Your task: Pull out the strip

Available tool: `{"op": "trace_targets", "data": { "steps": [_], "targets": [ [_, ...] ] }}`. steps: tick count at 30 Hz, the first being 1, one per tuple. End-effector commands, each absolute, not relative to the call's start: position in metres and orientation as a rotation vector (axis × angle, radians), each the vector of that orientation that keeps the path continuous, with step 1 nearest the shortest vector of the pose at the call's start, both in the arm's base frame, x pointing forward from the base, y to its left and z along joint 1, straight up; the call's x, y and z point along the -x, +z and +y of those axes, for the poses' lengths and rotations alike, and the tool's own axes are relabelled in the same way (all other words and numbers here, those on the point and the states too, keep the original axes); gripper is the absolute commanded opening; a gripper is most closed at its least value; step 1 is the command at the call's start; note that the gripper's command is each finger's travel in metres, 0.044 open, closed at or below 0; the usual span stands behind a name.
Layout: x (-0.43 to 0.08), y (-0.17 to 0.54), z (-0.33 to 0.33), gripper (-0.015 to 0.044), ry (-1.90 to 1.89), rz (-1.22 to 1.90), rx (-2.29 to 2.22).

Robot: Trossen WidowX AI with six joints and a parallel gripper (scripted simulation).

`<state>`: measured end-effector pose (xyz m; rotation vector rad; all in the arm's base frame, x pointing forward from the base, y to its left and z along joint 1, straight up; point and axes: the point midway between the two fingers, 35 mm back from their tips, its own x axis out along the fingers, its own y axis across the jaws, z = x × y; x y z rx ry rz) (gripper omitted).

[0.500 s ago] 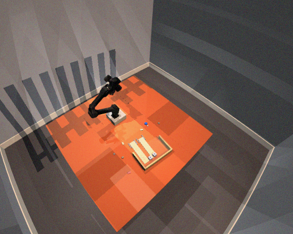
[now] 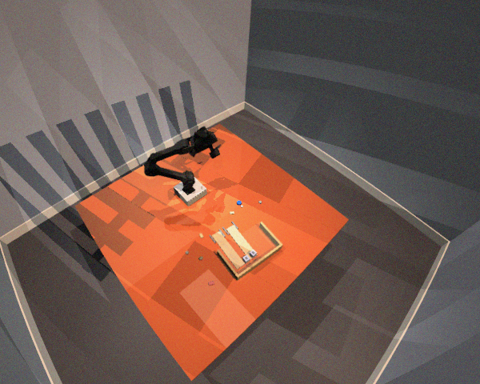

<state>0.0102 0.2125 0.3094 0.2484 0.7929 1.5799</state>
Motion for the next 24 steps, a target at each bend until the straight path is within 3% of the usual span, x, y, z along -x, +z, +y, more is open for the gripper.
{"op": "trace_targets", "data": {
  "steps": [1, 7, 14, 24],
  "targets": [
    [-0.068, 0.291, 0.223, 0.0400, 1.354, 0.715, -0.232],
    [-0.163, 0.260, 0.208, 0.0400, 0.990, 0.619, -0.183],
    [-0.256, 0.221, 0.143, 0.0400, 0.563, 0.565, -0.101],
    [-0.317, 0.172, 0.017, 0.0400, 0.052, 0.586, 0.015]
  ]
}}
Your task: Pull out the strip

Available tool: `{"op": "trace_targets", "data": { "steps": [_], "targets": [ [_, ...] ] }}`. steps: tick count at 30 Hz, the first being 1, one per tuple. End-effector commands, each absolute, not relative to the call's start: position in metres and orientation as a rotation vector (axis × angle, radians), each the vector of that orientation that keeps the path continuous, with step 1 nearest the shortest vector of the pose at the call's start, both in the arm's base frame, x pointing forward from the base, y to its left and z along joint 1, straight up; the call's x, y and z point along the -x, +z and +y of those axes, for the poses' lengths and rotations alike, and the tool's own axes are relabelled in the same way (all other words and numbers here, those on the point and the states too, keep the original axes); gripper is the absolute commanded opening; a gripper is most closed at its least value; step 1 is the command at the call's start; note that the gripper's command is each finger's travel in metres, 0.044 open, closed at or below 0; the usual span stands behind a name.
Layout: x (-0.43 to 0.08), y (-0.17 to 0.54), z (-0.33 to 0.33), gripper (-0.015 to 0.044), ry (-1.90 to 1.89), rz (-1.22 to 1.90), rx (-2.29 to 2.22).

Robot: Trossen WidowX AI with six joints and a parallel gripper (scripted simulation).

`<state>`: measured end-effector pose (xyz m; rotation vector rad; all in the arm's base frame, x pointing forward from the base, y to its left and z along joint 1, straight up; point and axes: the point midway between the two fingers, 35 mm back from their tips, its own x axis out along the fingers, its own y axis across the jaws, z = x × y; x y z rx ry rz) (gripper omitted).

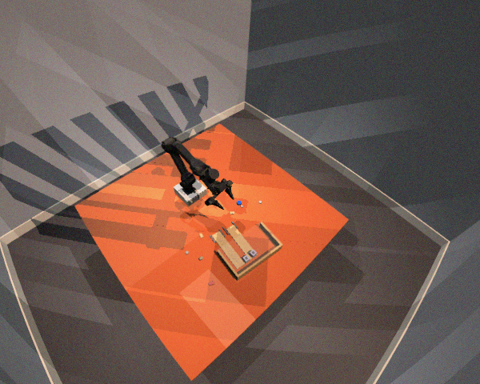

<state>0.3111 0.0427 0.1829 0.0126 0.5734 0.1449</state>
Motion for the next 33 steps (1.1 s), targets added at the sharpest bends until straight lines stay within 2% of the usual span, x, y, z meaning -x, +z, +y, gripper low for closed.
{"op": "trace_targets", "data": {
  "steps": [1, 19, 33],
  "targets": [
    [-0.317, 0.172, 0.017, 0.0400, 0.052, 0.586, 0.015],
    [-0.317, 0.172, 0.017, 0.0400, 0.052, 0.586, 0.015],
    [-0.377, 0.122, 0.029, 0.0033, -0.011, 1.148, -0.078]
  ]
}}
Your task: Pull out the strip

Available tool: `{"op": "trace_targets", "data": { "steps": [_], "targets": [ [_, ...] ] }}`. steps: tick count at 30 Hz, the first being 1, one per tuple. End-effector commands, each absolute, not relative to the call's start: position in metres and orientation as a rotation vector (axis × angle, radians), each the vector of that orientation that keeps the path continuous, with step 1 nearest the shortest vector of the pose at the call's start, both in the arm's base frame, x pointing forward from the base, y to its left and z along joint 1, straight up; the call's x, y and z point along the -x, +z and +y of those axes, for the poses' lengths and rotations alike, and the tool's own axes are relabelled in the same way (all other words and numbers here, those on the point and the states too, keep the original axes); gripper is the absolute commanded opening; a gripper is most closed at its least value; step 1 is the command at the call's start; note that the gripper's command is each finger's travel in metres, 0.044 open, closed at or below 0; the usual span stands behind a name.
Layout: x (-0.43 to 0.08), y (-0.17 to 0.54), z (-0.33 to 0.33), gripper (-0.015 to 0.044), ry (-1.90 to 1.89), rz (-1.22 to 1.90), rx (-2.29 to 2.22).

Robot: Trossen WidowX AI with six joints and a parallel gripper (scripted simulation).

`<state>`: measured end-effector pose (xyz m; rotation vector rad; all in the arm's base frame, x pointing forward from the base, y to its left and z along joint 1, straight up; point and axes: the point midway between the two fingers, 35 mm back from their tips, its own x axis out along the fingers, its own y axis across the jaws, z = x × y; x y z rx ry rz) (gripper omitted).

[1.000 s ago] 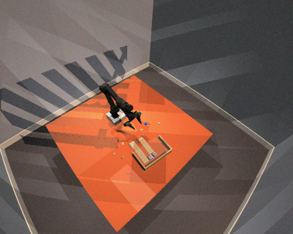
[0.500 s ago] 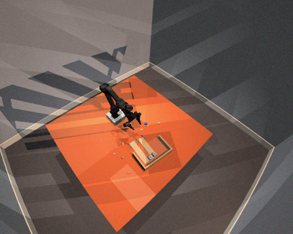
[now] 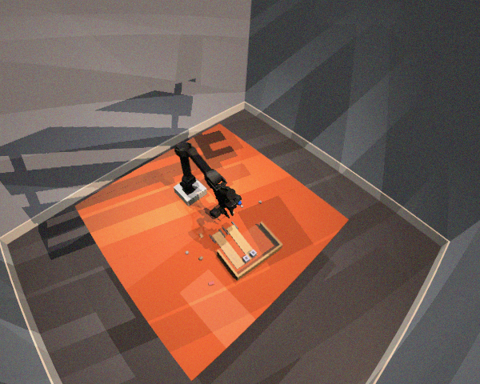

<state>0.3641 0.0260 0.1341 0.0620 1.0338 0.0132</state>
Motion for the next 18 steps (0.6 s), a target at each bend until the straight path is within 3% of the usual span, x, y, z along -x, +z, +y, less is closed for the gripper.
{"op": "trace_targets", "data": {
  "steps": [1, 9, 18],
  "targets": [
    [-0.380, 0.116, 0.030, 0.0006, -0.020, 1.193, -0.084],
    [-0.394, 0.068, 0.034, 0.0000, -0.100, 1.520, -0.113],
    [-0.395, 0.060, 0.034, 0.0000, -0.103, 1.527, -0.113]
  ]
}}
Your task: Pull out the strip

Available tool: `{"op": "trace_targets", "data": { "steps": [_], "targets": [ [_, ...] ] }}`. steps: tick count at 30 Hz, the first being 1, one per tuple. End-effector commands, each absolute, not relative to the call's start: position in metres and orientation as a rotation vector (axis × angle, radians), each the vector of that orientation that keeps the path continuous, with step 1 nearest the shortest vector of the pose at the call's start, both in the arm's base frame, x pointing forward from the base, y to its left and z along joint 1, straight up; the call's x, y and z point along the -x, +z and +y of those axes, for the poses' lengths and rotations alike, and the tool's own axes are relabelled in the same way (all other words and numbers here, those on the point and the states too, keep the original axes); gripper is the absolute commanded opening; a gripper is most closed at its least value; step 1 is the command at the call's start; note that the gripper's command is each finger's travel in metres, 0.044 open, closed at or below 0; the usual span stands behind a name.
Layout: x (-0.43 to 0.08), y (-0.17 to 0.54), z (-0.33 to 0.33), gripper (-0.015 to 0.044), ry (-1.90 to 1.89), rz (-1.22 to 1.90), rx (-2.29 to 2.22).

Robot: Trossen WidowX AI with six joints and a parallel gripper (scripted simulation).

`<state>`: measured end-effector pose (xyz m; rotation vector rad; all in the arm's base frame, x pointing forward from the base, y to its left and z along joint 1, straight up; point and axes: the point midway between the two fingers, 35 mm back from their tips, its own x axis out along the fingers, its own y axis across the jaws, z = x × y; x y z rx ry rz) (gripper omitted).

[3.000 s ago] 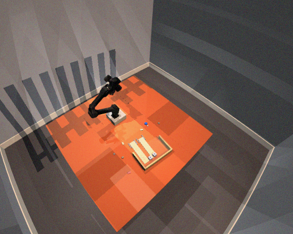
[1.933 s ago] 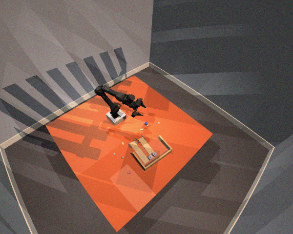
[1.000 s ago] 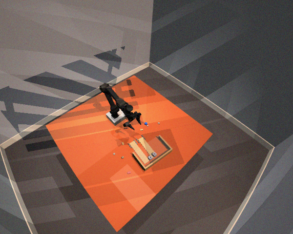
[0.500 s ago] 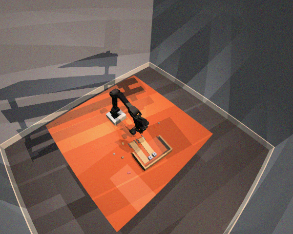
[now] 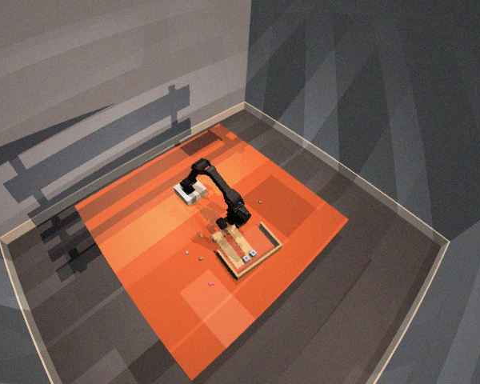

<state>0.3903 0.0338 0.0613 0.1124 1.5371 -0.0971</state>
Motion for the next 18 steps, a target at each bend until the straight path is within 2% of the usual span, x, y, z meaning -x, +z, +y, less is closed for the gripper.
{"op": "trace_targets", "data": {
  "steps": [1, 18],
  "targets": [
    [-0.395, 0.059, 0.034, 0.0000, -0.103, 1.527, -0.113],
    [-0.397, 0.031, 0.034, 0.0000, -0.103, 1.527, -0.113]
  ]
}}
